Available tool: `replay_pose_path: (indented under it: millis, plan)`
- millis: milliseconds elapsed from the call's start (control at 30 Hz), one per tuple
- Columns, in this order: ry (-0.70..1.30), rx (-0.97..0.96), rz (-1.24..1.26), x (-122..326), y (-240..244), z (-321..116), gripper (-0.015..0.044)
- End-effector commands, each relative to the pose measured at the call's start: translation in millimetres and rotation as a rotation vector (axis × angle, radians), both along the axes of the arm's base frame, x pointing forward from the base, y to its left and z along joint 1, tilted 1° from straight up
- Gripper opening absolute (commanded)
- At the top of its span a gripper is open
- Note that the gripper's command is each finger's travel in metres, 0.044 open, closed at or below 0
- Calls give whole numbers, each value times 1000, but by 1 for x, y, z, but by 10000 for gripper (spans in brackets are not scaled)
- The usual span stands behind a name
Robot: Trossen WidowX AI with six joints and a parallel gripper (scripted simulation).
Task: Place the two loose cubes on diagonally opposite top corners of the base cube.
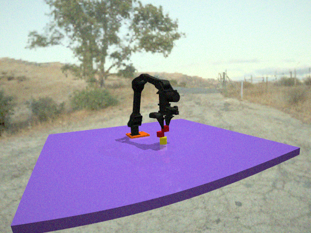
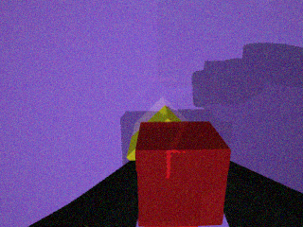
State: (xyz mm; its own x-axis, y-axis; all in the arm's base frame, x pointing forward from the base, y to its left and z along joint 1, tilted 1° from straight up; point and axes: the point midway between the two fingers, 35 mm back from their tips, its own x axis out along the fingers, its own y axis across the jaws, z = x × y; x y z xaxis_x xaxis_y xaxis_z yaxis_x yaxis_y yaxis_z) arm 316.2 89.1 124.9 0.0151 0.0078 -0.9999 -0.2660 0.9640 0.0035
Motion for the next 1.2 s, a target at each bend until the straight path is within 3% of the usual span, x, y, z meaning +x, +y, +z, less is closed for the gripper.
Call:
replay_pose_path:
  millis: [0, 1167]
  plan:
    - [5, 3, -4, -2, 1, -8, 105]
    - [4, 3, -3, 0, 1, -36, 105]
